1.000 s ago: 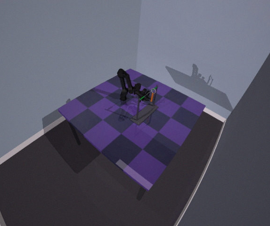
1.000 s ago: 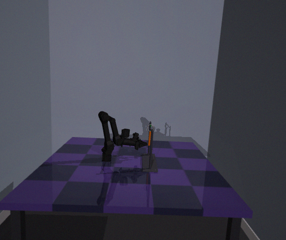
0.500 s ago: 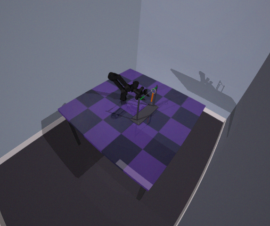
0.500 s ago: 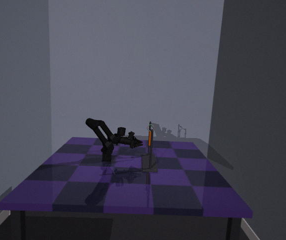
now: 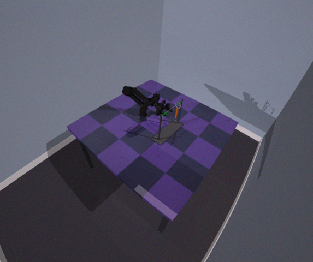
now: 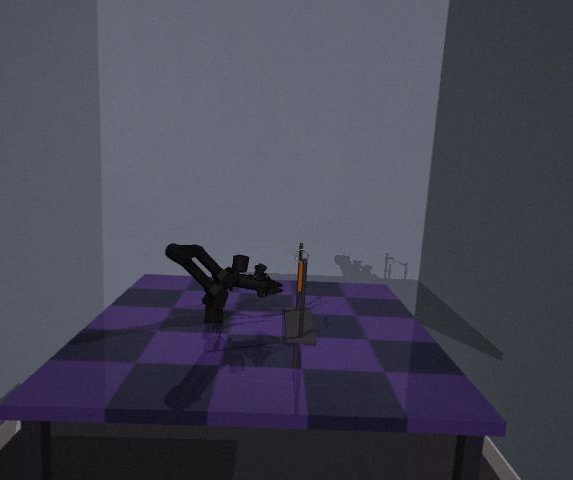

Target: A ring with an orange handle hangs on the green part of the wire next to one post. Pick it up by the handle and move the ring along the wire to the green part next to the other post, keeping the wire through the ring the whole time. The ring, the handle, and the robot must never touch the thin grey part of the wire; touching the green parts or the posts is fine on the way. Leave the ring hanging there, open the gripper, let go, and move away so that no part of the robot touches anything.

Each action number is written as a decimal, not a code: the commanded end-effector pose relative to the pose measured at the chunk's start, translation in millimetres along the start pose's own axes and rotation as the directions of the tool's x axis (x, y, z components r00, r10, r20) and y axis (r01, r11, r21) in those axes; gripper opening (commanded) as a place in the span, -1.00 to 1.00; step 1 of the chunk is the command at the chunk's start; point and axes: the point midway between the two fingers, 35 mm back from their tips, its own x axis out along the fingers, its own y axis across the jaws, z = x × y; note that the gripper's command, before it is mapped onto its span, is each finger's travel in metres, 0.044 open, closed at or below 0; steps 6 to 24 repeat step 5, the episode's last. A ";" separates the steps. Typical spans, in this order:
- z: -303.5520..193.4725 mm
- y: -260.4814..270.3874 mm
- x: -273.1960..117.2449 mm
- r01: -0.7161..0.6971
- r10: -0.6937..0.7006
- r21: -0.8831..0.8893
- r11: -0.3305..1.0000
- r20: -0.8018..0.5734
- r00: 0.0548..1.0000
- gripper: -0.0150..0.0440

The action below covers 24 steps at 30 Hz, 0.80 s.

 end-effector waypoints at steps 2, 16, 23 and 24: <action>-0.5 -0.7 -0.4 0.004 -0.004 0.005 1.000 -0.001 1.000 1.00; -0.5 -0.7 -0.4 0.004 -0.004 0.005 1.000 -0.001 1.000 1.00; -0.5 -0.7 -0.4 0.004 -0.004 0.005 1.000 -0.001 1.000 1.00; -0.5 -0.7 -0.4 0.004 -0.004 0.005 1.000 -0.001 1.000 1.00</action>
